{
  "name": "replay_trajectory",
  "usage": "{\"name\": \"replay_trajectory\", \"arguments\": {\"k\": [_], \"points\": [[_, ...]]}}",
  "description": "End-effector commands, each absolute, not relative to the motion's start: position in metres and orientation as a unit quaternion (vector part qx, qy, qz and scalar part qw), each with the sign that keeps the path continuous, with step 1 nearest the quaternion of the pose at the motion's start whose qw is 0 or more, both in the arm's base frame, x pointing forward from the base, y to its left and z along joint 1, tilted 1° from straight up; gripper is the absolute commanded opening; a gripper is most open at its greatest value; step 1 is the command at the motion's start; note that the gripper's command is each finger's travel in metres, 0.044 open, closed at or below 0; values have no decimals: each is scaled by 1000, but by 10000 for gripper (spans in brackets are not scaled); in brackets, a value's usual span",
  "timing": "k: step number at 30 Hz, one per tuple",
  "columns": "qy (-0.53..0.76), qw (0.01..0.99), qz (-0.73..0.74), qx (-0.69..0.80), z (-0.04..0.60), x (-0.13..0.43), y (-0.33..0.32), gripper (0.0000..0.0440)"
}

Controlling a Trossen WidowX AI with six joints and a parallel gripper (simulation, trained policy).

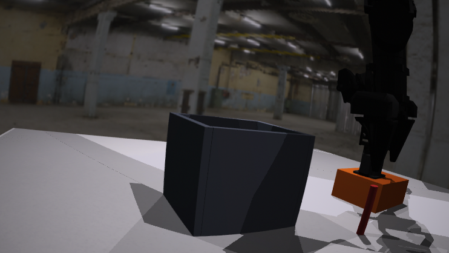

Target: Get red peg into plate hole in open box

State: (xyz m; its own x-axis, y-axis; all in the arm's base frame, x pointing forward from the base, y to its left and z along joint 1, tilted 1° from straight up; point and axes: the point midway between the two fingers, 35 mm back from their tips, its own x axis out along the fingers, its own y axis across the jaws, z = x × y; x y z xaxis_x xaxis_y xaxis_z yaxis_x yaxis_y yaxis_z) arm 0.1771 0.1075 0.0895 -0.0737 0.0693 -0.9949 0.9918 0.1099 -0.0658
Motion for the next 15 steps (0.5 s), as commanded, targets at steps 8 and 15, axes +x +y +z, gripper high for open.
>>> {"name": "replay_trajectory", "arguments": {"k": [8,15], "points": [[561,504,-480,449,50,173,97,430],[555,507,-483,448,30,174,95,402]]}}
